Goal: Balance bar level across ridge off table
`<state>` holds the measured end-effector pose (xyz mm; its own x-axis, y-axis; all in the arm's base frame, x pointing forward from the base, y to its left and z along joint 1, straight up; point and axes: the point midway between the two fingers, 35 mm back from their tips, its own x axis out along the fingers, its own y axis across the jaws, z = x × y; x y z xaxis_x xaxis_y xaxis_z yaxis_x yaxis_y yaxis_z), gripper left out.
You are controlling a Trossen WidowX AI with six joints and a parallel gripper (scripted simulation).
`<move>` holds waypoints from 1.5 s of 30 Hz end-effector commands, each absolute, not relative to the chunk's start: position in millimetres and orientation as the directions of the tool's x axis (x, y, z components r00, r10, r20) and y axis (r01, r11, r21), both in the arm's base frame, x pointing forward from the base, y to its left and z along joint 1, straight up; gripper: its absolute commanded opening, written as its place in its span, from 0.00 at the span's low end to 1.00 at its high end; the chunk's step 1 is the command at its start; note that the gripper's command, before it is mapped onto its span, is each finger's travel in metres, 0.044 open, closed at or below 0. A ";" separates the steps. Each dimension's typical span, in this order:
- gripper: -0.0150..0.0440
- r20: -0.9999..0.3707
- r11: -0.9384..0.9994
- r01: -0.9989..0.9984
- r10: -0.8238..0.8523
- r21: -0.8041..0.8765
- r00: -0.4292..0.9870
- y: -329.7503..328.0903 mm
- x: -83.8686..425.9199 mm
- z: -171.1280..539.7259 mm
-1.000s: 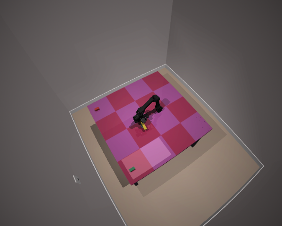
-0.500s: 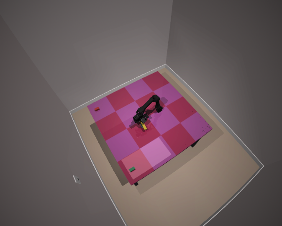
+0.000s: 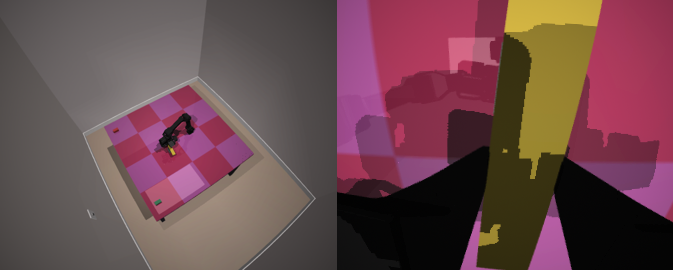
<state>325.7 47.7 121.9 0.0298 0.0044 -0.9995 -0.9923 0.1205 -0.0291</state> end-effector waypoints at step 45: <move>0.25 -1.000 0.120 -0.992 0.004 -0.029 0.030 47.9 325.9 117.5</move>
<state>325.8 47.8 118.3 0.0301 0.0044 -0.9995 -0.9923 0.1202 -0.0294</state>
